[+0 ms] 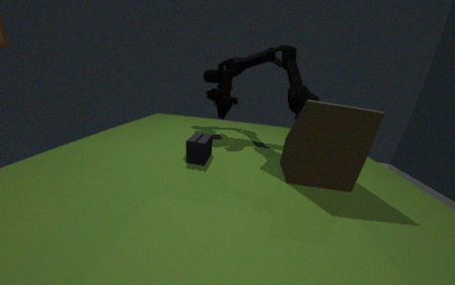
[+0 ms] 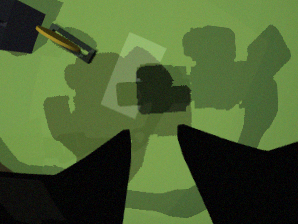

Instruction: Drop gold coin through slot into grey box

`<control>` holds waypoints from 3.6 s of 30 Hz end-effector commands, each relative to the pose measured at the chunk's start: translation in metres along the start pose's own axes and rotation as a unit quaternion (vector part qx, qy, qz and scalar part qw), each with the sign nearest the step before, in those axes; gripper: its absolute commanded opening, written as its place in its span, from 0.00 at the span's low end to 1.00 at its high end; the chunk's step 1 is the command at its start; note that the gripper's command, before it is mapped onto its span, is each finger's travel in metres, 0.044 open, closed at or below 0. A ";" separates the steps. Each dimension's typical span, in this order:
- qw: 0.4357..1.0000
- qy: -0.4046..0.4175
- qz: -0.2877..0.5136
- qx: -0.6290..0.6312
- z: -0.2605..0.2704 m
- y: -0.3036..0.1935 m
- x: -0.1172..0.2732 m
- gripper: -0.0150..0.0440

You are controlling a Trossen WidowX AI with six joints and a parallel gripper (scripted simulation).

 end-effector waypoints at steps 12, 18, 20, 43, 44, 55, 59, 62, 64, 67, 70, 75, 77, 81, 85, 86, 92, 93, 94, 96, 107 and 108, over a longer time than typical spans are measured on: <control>0.901 -0.016 0.044 0.431 0.114 0.090 0.013 0.53; 0.901 -0.016 0.044 0.431 0.112 0.089 -0.011 0.53; 0.901 -0.017 0.045 0.431 0.112 0.087 -0.022 0.53; 0.901 -0.016 0.044 0.431 0.109 0.087 -0.057 0.53; 0.901 -0.016 0.044 0.431 0.109 0.087 -0.059 0.53; 0.901 -0.016 0.045 0.431 0.108 0.085 -0.076 0.53; 0.901 -0.017 0.045 0.431 0.108 0.085 -0.083 0.53; 0.901 -0.017 0.045 0.431 0.108 0.084 -0.087 0.53; 0.901 -0.017 0.045 0.431 0.107 0.084 -0.091 0.53; 0.901 -0.017 0.046 0.431 0.107 0.083 -0.095 0.53; 0.901 -0.017 0.046 0.431 0.107 0.082 -0.099 0.53; 0.901 -0.017 0.046 0.431 0.107 0.082 -0.099 0.35; 0.901 -0.017 0.046 0.431 0.107 0.082 -0.099 0.26; 0.901 -0.017 0.046 0.431 0.107 0.082 -0.099 0.25; 0.901 -0.017 0.046 0.431 0.107 0.082 -0.099 0.25; 0.901 -0.017 0.046 0.431 0.107 0.082 -0.099 0.25; 0.901 -0.017 0.045 0.431 0.108 0.085 -0.088 0.25; 0.901 -0.016 0.044 0.431 0.108 0.085 -0.086 0.25; 0.901 -0.016 0.044 0.431 0.108 0.086 -0.083 0.25; 0.901 -0.016 0.044 0.431 0.108 0.087 -0.079 0.25; 0.901 -0.015 0.043 0.431 0.110 0.090 -0.051 0.25; 0.901 -0.015 0.043 0.431 0.110 0.090 -0.049 0.25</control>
Point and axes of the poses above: the point midway between the two fingers, 35 mm back from their tips, its own x axis back along the fingers, its own z axis across the jaws, y = z × x, the point moved 3 cm from there along x, back along the fingers, and after that the axes turned 4 degrees about -x, right-handed, at the moved point
